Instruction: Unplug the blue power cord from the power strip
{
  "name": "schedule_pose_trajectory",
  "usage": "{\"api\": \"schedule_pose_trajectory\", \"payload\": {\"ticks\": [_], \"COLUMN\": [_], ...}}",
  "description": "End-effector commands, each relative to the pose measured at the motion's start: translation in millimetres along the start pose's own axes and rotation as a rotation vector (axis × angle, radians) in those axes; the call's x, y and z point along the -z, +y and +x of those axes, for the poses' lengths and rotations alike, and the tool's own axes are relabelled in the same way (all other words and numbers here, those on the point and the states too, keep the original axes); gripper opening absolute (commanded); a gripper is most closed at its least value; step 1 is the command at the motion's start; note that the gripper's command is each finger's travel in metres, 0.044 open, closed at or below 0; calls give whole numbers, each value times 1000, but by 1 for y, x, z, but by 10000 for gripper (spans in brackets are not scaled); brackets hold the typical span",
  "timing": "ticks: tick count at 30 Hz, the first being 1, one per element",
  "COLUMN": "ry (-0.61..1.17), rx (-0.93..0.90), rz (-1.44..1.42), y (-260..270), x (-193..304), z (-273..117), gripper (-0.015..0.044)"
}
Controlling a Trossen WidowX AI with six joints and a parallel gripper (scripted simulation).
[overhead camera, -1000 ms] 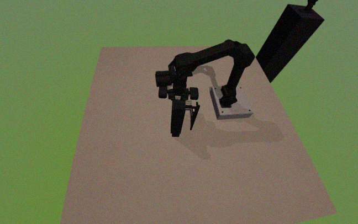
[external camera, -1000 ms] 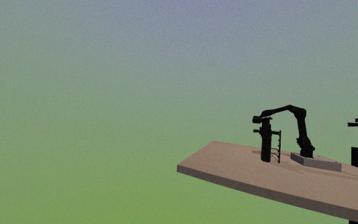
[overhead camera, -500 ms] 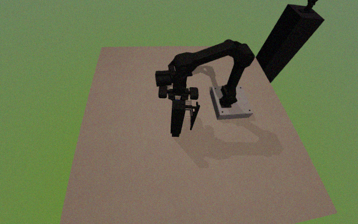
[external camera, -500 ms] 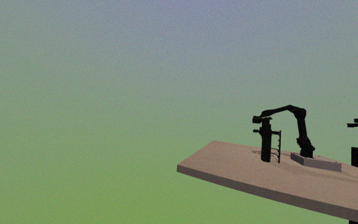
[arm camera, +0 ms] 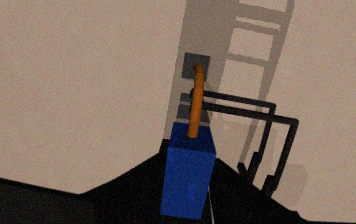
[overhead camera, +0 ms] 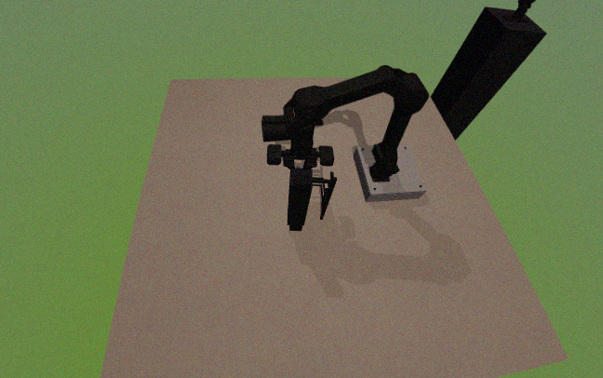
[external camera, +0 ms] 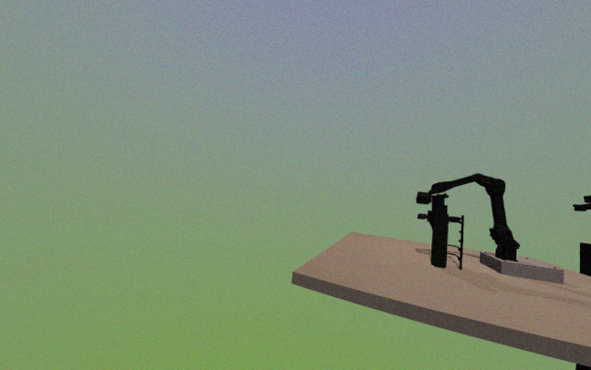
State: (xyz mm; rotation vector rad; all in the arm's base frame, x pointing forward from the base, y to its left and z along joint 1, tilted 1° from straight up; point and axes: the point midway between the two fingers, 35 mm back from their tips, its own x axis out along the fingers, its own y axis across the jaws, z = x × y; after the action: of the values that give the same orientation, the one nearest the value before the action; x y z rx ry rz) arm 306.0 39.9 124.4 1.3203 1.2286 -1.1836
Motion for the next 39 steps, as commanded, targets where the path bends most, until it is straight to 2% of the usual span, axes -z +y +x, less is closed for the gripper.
{"api": "schedule_pose_trajectory", "payload": {"ticks": [1, 15, 28, 32, 36, 39], "ry": [-69, -73, -73, -74, -78, -78], "rx": [-2, -2, -2, -2, -2, -2], "rz": [36, 37, 38, 38, 38, 38], "y": [0, -2, -4, -3, -6, -6], "x": [-33, -56, -41, -61, -98, -101], "z": [-3, -4, -2, -8, -18, -19], "gripper": [0, 0, 341, 440, 440, 440]}}
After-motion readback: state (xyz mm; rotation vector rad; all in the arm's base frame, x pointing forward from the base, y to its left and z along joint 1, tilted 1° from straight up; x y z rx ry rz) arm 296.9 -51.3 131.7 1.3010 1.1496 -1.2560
